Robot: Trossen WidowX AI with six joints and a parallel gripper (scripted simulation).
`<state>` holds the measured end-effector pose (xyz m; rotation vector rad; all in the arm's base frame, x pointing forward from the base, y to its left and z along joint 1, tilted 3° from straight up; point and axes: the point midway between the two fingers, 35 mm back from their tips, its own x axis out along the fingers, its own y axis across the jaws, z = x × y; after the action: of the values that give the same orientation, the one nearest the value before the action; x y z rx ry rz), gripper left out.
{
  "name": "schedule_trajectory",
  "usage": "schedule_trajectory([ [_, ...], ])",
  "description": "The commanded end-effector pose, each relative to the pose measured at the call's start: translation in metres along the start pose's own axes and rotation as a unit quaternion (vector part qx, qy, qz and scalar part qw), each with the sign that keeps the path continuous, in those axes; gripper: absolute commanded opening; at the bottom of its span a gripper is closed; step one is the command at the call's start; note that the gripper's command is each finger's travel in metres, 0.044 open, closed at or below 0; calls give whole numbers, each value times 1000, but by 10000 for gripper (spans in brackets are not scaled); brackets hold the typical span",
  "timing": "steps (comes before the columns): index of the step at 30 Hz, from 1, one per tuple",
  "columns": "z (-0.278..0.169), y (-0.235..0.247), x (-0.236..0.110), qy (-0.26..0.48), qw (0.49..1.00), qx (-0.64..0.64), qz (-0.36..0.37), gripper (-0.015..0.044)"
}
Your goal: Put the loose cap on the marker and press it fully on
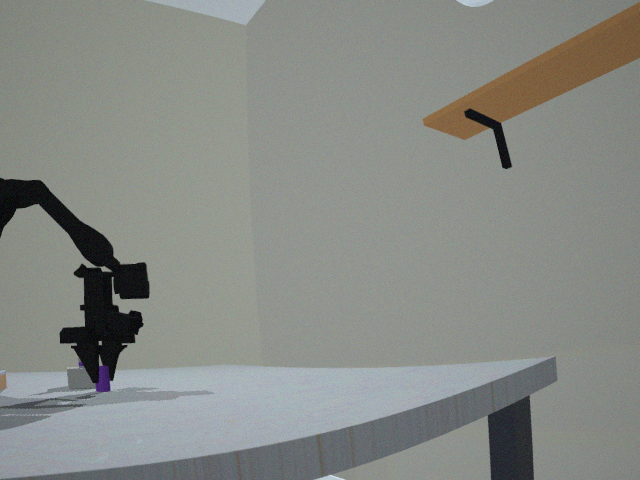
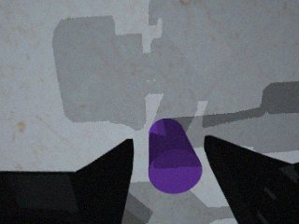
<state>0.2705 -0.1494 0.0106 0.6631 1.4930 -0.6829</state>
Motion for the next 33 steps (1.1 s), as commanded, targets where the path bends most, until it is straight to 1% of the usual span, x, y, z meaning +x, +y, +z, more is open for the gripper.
schedule_trajectory([
  [1,-1,0,7,2,1000,-2,1,244],
  [2,-1,0,7,2,1000,-2,1,244],
  [6,-1,0,7,2,1000,-2,1,139],
  [15,-1,0,7,2,1000,-2,1,79],
  [18,0,0,5,2,1000,-3,1,0],
  [23,1,0,-4,2,1000,-3,1,0],
  [33,1,0,-34,2,1000,-3,1,0],
])
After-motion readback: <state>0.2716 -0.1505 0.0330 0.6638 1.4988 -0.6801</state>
